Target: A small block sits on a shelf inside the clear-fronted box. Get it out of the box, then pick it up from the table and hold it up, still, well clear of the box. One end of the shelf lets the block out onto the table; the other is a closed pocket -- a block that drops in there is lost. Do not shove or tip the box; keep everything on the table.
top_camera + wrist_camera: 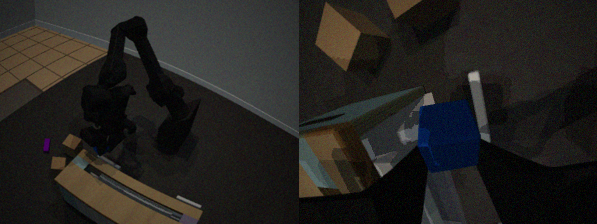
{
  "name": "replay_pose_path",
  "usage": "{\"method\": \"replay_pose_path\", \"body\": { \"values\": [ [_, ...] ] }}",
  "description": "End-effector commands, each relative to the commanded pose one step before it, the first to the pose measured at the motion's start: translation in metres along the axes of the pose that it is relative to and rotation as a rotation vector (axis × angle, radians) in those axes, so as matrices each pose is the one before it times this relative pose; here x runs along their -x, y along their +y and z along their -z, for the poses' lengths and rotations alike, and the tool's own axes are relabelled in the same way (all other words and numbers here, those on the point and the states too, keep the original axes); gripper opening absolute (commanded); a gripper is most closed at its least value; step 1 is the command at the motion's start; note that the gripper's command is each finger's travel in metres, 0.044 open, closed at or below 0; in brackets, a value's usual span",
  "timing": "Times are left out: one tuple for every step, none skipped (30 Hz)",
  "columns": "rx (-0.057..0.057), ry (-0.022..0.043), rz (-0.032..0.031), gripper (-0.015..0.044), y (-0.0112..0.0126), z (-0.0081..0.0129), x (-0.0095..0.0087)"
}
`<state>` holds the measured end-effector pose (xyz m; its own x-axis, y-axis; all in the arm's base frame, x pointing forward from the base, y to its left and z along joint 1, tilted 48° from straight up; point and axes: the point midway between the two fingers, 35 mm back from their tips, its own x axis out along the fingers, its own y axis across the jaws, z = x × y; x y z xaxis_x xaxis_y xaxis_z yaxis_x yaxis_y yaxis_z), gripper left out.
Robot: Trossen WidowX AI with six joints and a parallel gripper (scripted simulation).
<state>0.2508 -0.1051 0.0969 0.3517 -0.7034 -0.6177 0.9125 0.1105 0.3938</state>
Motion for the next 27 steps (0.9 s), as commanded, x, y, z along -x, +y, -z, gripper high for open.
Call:
{"method": "replay_pose_path", "body": {
  "values": [
    [0.1676, -0.01039, -0.00321, 0.0000, 0.00256, -0.00074, 0.00491],
    [0.0415, -0.00123, 0.00142, 0.0000, -0.00022, 0.00030, 0.00077],
    [0.0415, -0.00119, 0.00141, 0.0000, -0.00020, 0.00030, 0.00077],
    [0.0415, -0.00117, 0.00142, 0.0000, -0.00019, 0.00030, 0.00077],
    [0.0415, -0.00115, 0.00144, 0.0000, -0.00018, 0.00029, 0.00077],
    [0.0415, -0.00114, 0.00146, 0.0000, -0.00017, 0.00029, 0.00078],
    [0.0415, -0.00112, 0.00149, 0.0000, -0.00016, 0.00029, 0.00078],
    [0.0415, -0.00111, 0.00152, 0.0000, -0.00015, 0.00029, 0.00078],
    [0.0415, -0.00109, 0.00155, 0.0000, -0.00015, 0.00028, 0.00078],
    [0.0415, -0.00107, 0.00158, 0.0000, -0.00014, 0.00028, 0.00078],
    [0.0416, -0.00105, 0.00160, 0.0000, -0.00013, 0.00028, 0.00078],
    [0.0416, -0.00103, 0.00163, 0.0000, -0.00012, 0.00027, 0.00079],
    [0.0415, -0.00103, 0.00167, 0.0000, -0.00012, 0.00026, 0.00078],
    [0.0416, -0.00100, 0.00169, 0.0000, -0.00011, 0.00026, 0.00079],
    [0.0416, -0.00098, 0.00172, 0.0000, -0.00011, 0.00025, 0.00079],
    [0.0416, -0.00096, 0.00174, 0.0000, -0.00010, 0.00025, 0.00079],
    [0.0416, -0.00094, 0.00177, 0.0000, -0.00009, 0.00024, 0.00079],
    [0.0416, -0.00091, 0.00180, 0.0000, -0.00009, 0.00024, 0.00079],
    [0.0416, -0.00089, 0.00183, 0.0000, -0.00009, 0.00023, 0.00079],
    [0.0416, -0.00086, 0.00186, 0.0000, -0.00008, 0.00023, 0.00079],
    [0.0416, -0.00084, 0.00188, 0.0000, -0.00008, 0.00022, 0.00080],
    [0.0416, -0.00081, 0.00191, 0.0000, -0.00008, 0.00022, 0.00080],
    [0.0416, -0.00080, 0.00167, 0.0000, -0.00002, 0.00021, 0.00083],
    [0.0416, -0.00078, 0.00170, 0.0000, -0.00002, 0.00020, 0.00083],
    [0.0417, -0.00074, 0.00184, 0.0000, -0.00004, 0.00021, 0.00082],
    [0.0417, -0.00069, 0.00199, 0.0000, -0.00006, 0.00021, 0.00081],
    [0.0417, -0.00065, 0.00206, 0.0000, -0.00006, 0.00021, 0.00081]
  ]
}}
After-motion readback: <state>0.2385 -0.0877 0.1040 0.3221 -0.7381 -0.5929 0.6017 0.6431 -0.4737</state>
